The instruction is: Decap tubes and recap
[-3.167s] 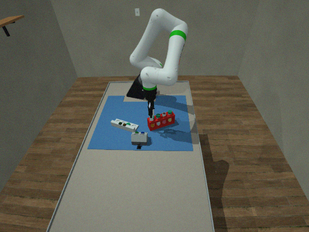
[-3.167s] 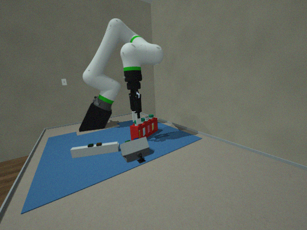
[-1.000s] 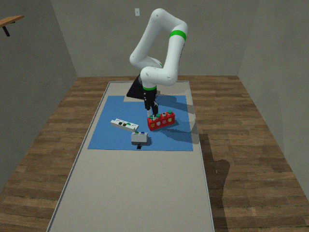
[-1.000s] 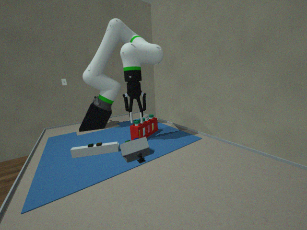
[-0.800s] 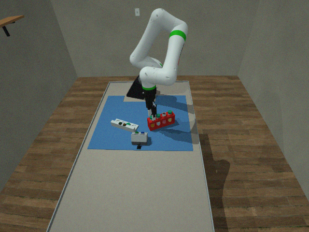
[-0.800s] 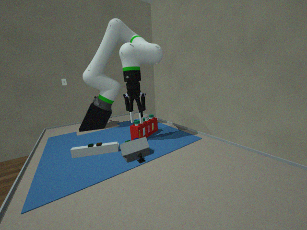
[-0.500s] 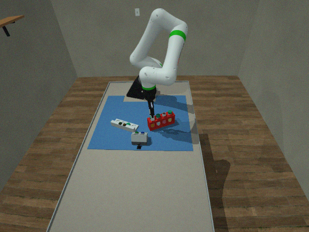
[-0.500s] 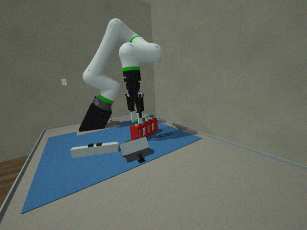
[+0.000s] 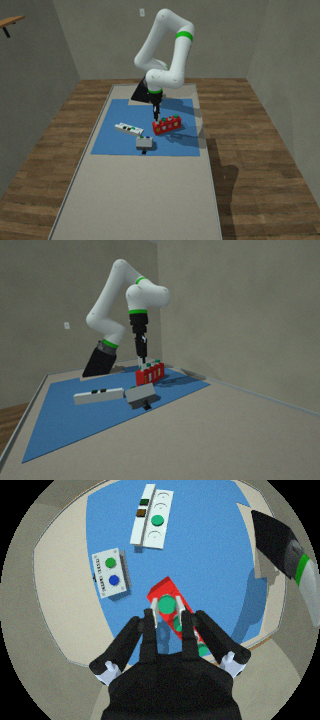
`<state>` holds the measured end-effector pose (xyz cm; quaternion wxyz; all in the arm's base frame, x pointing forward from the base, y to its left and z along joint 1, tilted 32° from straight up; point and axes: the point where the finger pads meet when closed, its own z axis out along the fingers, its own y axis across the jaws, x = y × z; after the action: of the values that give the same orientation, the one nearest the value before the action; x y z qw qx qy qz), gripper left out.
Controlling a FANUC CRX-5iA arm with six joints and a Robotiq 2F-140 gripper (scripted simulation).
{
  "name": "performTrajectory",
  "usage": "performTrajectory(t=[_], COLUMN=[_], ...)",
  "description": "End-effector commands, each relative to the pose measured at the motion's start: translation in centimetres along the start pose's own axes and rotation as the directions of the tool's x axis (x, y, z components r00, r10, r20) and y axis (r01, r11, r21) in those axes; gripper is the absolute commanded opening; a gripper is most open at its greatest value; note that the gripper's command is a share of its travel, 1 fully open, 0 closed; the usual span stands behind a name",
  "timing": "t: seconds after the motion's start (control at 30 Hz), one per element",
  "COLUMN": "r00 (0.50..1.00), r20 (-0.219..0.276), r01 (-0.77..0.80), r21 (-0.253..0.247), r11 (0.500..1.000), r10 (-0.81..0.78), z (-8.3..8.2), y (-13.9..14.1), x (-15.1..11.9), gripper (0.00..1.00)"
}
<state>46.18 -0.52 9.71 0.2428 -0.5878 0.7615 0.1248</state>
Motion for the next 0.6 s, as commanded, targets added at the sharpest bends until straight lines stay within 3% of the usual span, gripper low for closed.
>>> performTrajectory(t=[0.0,0.3,0.37,0.43,0.57], r00=[1.000,1.000,0.995,0.995,0.955], r20=[-0.001,-0.001,-0.001,-0.001,-0.001], r01=[-0.001,-0.001,0.099,0.099,0.295], r21=[0.000,0.000,0.000,0.000,0.000], r11=[1.000,1.000,0.995,0.995,0.955], r10=[0.001,0.001,-0.099,-0.099,-0.295], z=[-0.02,-0.02,-0.02,-0.02,-0.03], y=[-0.01,-0.01,-0.01,-0.01,-0.01], x=[0.00,0.00,0.00,0.00,0.00], gripper=[0.00,0.00,0.00,0.00,0.00])
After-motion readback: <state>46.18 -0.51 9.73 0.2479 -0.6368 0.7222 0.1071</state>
